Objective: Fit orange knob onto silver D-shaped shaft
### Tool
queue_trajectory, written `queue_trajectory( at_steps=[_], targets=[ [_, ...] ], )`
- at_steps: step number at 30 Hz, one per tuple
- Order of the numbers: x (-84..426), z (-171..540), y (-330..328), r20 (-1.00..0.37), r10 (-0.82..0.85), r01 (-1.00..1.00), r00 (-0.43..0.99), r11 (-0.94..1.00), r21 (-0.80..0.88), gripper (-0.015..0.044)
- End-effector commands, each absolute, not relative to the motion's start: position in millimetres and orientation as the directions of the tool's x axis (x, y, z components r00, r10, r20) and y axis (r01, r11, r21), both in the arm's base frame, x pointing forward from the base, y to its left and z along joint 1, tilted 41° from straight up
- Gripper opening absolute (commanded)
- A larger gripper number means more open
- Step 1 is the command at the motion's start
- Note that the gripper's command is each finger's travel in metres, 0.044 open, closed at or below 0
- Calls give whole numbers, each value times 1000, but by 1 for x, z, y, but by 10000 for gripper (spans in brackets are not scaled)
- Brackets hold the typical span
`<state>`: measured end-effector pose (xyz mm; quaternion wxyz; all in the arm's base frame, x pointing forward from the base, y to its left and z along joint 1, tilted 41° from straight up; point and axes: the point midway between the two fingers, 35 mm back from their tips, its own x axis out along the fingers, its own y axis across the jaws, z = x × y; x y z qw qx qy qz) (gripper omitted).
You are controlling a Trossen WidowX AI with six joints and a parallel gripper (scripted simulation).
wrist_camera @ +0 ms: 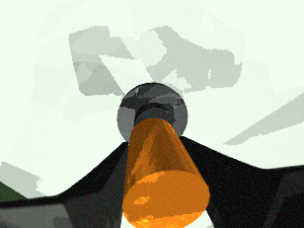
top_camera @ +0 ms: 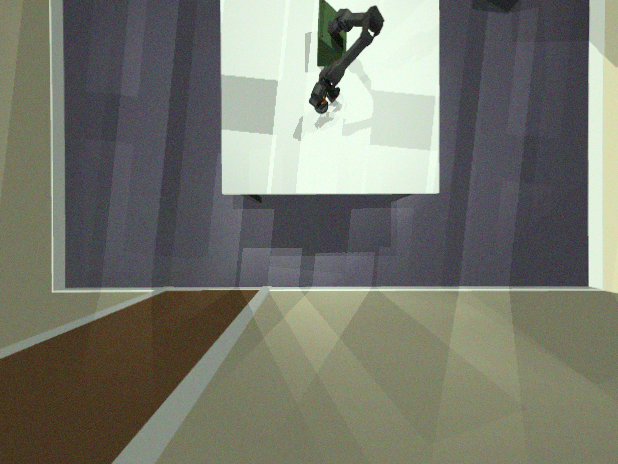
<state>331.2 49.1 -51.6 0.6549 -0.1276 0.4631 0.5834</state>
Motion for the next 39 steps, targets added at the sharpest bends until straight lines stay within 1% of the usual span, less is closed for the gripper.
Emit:
queue_trajectory(
  at_steps=[1, 7, 36, 39],
  targets=[
    [334, -49, 47, -756, 646, -897, -100, 271, 351, 0],
    [336, -48, 46, -756, 646, -960, -100, 137, 244, 0],
    [340, -50, 46, -756, 646, -960, -100, 137, 244, 0],
    [340, -50, 46, -756, 646, -973, -100, 95, 210, 0]
  ],
)
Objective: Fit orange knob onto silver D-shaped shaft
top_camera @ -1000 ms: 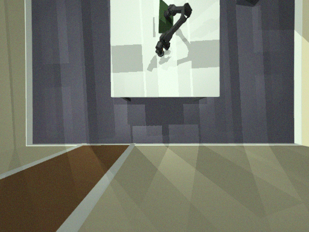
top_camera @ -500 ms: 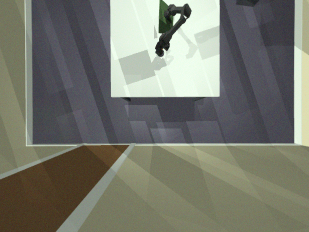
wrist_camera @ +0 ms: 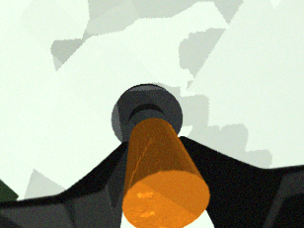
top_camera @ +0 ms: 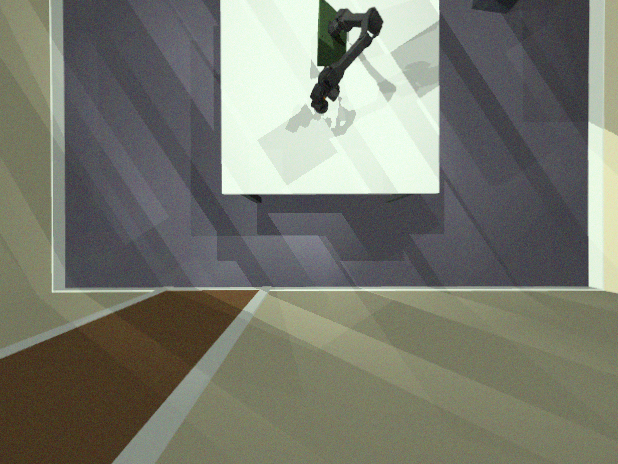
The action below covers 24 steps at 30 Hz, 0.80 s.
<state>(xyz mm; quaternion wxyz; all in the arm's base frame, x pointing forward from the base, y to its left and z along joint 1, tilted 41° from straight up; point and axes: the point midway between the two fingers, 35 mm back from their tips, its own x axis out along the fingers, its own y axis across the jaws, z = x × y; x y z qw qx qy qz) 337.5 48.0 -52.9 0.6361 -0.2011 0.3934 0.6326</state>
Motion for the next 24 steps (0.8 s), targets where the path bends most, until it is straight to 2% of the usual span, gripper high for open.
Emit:
queue_trajectory(
  at_steps=[1, 5, 24],
  targets=[
    [340, -50, 46, -756, 646, -979, -100, 71, 190, 0],
    [337, -48, 46, -756, 646, -993, -100, -22, 113, 0],
    [334, -51, 46, -756, 646, -993, -100, -22, 113, 0]
  ],
)
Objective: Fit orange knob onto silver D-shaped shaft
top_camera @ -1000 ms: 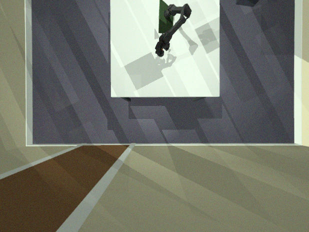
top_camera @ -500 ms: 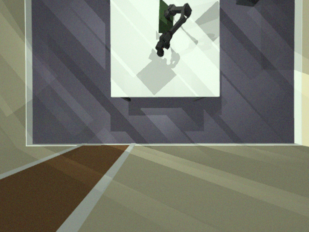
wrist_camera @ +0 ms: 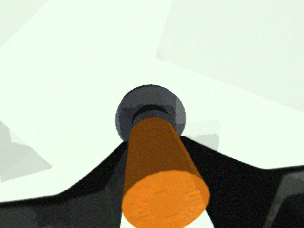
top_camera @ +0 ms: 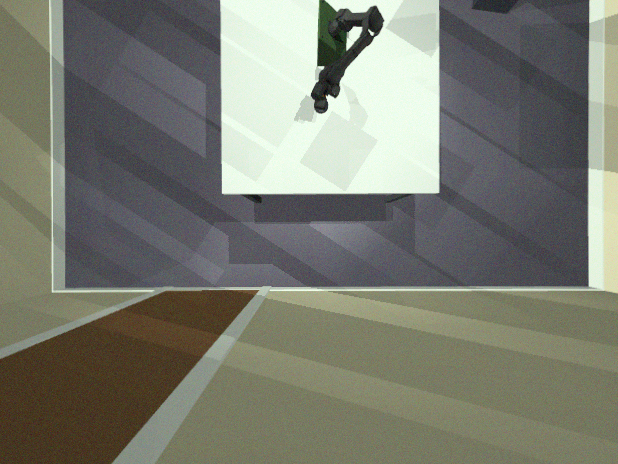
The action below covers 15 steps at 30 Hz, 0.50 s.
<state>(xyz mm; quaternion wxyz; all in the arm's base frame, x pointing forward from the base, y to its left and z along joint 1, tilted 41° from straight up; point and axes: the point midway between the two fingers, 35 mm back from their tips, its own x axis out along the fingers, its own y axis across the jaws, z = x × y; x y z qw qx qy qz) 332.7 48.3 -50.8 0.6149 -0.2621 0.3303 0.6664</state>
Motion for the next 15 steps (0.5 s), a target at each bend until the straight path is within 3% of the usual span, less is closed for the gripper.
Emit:
queue_trajectory(
  at_steps=[1, 15],
  targets=[
    [334, -51, 46, -756, 646, -993, -100, -22, 113, 0],
    [339, -50, 45, -756, 646, -993, -100, -22, 112, 0]
  ],
)
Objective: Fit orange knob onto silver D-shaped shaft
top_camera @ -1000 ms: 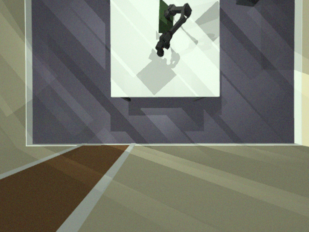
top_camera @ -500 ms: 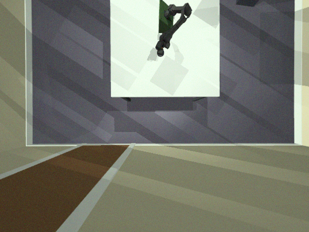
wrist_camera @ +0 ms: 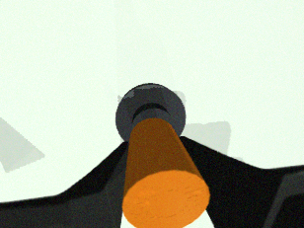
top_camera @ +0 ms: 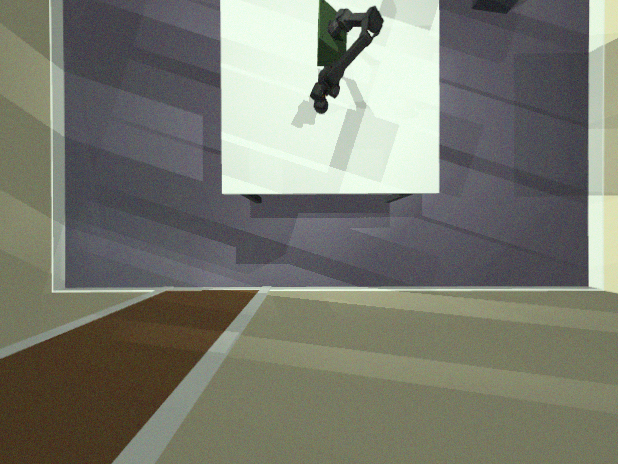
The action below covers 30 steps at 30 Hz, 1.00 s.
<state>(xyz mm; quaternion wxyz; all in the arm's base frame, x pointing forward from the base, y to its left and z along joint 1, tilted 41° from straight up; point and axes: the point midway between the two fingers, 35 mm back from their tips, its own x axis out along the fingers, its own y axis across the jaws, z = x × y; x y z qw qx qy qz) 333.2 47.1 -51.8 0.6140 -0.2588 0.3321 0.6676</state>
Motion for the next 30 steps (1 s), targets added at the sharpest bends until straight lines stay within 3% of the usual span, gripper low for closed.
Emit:
queue_trajectory(
  at_steps=[1, 30],
  targets=[
    [339, -50, 45, -756, 646, -993, -100, -22, 112, 0],
    [335, -51, 47, -756, 646, -993, -100, -22, 113, 0]
  ],
)
